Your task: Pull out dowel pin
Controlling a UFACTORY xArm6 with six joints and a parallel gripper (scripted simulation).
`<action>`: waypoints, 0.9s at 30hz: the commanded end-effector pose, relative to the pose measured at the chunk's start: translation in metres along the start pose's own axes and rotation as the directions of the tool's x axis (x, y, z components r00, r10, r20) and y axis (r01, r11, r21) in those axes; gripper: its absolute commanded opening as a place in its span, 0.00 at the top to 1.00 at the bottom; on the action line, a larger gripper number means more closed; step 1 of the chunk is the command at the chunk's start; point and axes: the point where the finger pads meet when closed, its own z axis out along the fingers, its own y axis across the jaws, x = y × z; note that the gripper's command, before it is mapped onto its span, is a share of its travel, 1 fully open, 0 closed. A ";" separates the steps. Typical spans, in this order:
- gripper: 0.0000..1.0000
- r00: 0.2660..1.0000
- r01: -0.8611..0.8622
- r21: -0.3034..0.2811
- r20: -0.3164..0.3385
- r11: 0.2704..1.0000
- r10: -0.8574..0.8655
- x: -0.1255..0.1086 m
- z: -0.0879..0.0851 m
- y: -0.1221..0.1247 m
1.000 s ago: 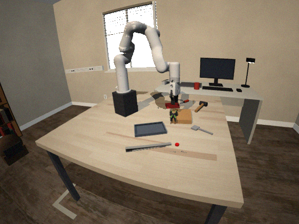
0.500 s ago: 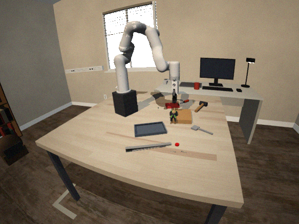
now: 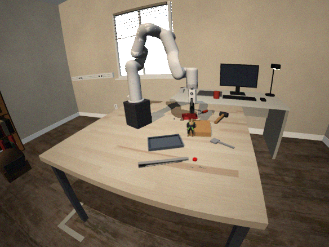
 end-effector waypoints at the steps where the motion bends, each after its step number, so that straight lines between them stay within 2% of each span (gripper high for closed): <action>1: 0.72 1.000 0.000 0.000 0.004 1.000 0.000 -0.002 -0.001 0.000; 17: 0.72 1.000 0.000 0.000 0.004 1.000 0.000 -0.002 0.002 0.000; 27: 0.72 1.000 0.000 0.000 0.004 1.000 0.000 -0.002 0.011 0.000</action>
